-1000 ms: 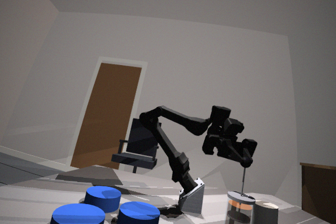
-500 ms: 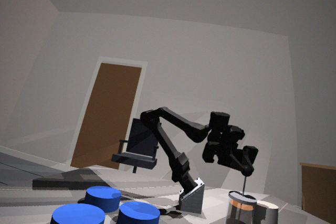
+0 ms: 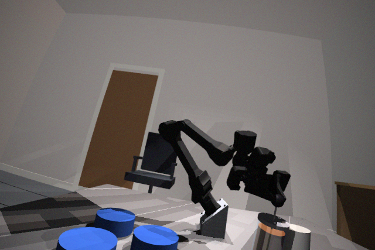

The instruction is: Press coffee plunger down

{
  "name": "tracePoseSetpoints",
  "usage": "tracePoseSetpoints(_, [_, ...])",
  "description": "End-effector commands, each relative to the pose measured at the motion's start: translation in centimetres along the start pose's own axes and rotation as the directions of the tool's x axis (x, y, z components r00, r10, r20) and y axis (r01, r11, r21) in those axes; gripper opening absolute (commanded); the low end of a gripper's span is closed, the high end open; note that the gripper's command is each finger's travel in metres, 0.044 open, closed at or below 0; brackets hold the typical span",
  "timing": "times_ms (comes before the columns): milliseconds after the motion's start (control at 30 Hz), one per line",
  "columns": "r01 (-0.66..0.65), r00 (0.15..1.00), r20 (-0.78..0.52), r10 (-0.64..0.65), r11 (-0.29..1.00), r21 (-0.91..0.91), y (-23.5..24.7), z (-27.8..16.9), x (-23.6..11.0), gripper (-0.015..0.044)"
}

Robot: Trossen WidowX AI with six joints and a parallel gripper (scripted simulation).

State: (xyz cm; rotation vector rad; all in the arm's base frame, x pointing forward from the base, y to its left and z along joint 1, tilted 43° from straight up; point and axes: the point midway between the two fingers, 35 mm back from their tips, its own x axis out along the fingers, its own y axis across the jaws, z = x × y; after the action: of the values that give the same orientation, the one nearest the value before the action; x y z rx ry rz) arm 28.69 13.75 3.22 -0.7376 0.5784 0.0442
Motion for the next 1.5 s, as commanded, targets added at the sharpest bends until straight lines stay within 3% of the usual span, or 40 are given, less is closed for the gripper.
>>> tracePoseSetpoints(0, [0.007,0.999,-0.050,-0.008,0.999,-0.035,-0.11,-1.79,0.65,0.0123])
tracePoseSetpoints(1467, [0.006,0.999,-0.036,-0.007,1.000,-0.026,0.36,-0.98,0.84,0.0123])
